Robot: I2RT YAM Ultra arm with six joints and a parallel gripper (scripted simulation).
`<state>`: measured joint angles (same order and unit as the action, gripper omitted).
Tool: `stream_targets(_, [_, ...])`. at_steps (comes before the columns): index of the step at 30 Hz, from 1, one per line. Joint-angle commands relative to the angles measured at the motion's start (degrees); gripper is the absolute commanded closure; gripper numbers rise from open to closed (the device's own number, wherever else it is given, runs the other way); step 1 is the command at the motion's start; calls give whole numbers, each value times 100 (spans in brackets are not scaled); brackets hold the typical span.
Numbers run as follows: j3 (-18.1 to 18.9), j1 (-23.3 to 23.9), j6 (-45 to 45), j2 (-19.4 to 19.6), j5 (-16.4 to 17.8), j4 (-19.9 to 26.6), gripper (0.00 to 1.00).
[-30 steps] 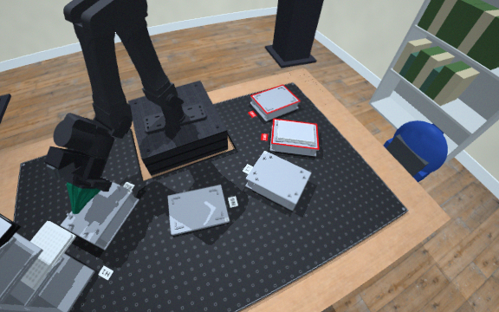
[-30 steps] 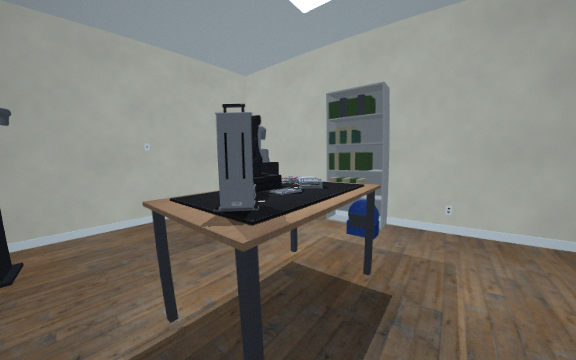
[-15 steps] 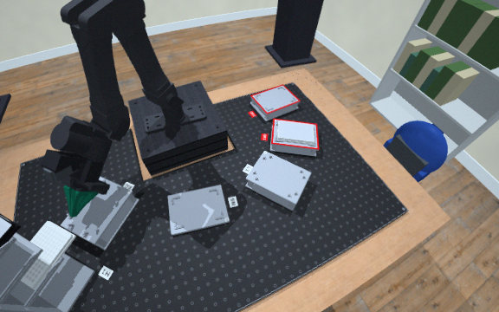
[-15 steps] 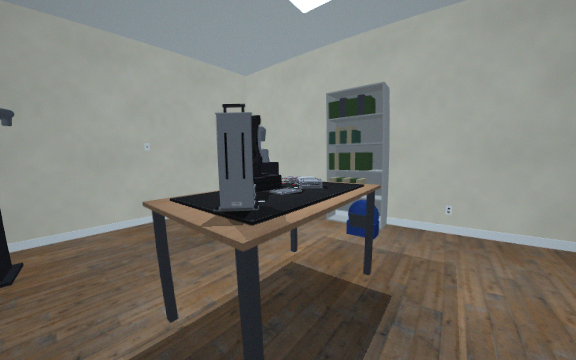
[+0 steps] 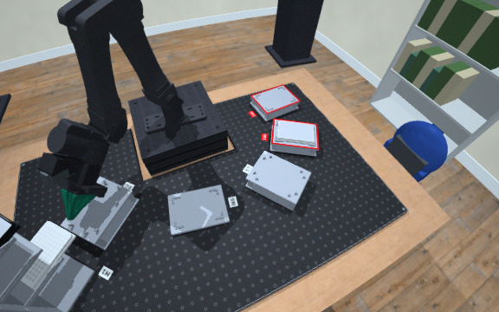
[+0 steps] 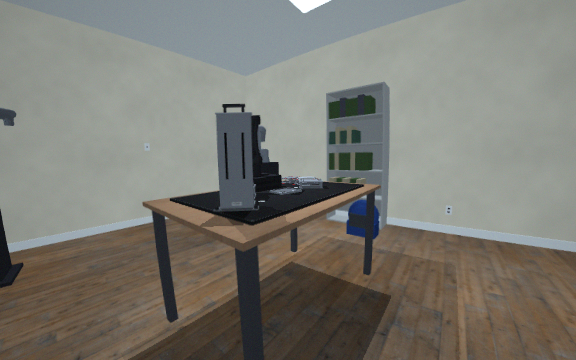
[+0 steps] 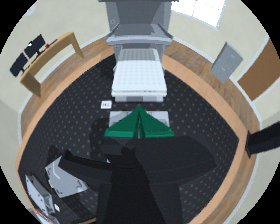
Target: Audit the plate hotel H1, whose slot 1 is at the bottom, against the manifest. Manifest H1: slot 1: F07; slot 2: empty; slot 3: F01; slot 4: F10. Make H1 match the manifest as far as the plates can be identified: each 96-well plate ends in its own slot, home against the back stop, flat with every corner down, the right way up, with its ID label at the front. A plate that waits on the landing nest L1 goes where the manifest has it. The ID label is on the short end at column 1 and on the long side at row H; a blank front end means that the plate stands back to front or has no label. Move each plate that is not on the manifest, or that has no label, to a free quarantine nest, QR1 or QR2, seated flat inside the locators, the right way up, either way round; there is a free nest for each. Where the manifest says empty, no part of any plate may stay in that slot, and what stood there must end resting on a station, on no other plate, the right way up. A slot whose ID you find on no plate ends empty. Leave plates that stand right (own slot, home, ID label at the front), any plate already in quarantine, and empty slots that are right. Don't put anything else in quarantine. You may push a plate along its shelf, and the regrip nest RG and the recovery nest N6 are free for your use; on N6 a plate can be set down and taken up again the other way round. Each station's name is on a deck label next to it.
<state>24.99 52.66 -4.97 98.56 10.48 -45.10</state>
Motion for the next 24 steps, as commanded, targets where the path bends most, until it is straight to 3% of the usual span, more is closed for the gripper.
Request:
stream_targets(1, [80, -6, 16, -13, -8, -19, 100])
stream_targets(24, [400, -66, 44, 205, -61, 75, 100])
